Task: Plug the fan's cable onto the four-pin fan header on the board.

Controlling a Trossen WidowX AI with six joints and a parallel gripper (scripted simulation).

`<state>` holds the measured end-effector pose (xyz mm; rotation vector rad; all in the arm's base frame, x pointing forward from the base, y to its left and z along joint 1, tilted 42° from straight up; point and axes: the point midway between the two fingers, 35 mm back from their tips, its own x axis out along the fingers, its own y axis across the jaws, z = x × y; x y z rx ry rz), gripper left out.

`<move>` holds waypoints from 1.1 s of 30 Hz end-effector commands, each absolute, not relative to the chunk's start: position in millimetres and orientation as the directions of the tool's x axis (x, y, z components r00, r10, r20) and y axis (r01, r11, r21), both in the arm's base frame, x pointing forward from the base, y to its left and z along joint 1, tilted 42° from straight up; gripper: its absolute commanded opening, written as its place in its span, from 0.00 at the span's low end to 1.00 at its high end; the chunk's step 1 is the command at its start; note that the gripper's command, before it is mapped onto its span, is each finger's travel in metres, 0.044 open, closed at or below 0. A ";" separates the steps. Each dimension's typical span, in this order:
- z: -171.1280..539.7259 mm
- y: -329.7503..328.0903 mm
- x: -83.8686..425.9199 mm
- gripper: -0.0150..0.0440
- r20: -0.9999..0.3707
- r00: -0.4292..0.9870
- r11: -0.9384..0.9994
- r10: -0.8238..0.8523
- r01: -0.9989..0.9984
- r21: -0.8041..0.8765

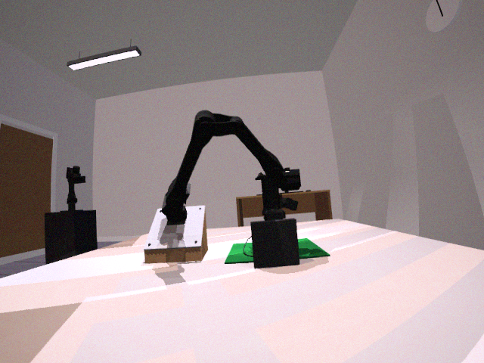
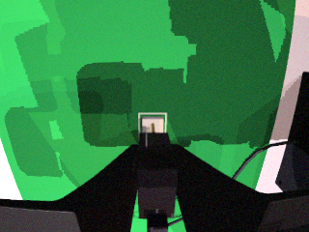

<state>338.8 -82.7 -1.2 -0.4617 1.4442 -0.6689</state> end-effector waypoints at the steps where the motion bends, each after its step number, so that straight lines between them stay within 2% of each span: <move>1: -1.2 -83.4 338.6 0.25 -0.742 -0.003 0.735 -0.670 0.133 -0.665; 33: -3.0 -86.3 340.3 0.25 -0.742 -0.003 0.735 -0.670 0.133 -0.665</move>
